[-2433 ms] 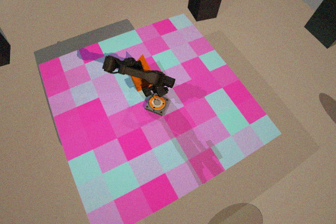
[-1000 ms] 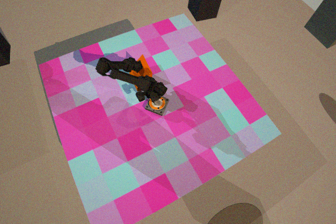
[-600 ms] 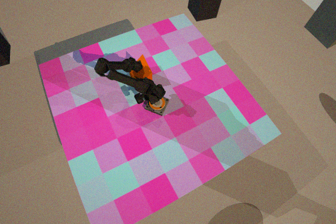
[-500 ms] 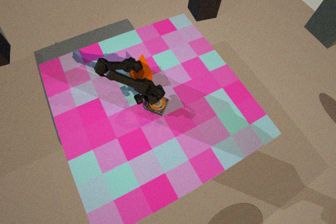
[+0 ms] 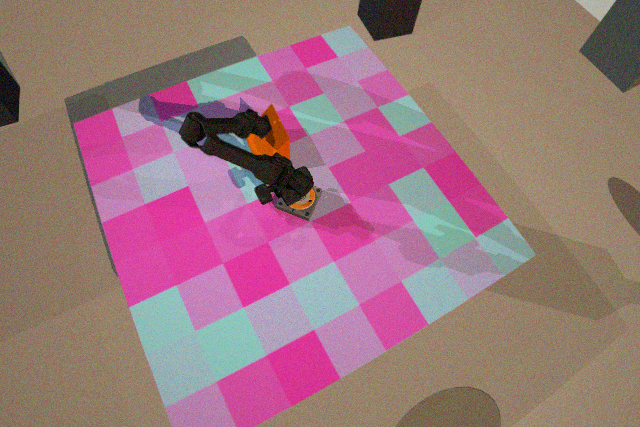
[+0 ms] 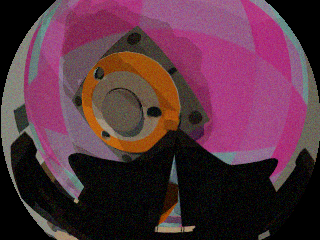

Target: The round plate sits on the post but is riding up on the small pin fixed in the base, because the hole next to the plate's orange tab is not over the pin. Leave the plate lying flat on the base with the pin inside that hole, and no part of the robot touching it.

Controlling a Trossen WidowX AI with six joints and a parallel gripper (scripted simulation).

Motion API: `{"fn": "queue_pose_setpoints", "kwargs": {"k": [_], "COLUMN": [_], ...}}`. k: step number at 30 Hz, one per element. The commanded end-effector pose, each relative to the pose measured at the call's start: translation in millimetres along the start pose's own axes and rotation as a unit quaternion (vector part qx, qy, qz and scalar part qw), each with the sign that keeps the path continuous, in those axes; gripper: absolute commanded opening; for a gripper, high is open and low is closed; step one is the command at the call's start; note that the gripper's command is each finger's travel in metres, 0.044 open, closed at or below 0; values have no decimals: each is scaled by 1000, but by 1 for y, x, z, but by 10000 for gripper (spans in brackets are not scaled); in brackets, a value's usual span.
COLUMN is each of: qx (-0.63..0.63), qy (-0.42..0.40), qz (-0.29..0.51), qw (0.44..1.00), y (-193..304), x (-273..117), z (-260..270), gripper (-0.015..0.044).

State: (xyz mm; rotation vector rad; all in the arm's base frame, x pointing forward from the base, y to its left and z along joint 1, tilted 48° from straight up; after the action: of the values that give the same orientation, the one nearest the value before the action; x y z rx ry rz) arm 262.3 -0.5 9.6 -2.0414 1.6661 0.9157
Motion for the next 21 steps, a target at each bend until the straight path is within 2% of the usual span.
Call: {"fn": "queue_pose_setpoints", "kwargs": {"k": [1,21], "qx": [0,0], "qy": [1,1], "qz": [-1,-2], "qw": [1000,1000], "y": [-6,-27], "x": [0,-3], "z": [-2,-5], "gripper": [0,0]}}
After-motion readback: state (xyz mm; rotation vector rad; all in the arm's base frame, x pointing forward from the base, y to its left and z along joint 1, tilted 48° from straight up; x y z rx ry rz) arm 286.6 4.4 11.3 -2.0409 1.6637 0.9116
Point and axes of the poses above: the point midway between the two fingers, 35 mm back from their tips, its own x axis out along the fingers, its own z axis across the jaws, y = z × x, the point moved 1 cm from there along -x, back along the fingers, and after that the axes turned 7 degrees about -x, right-handed, at the moved point
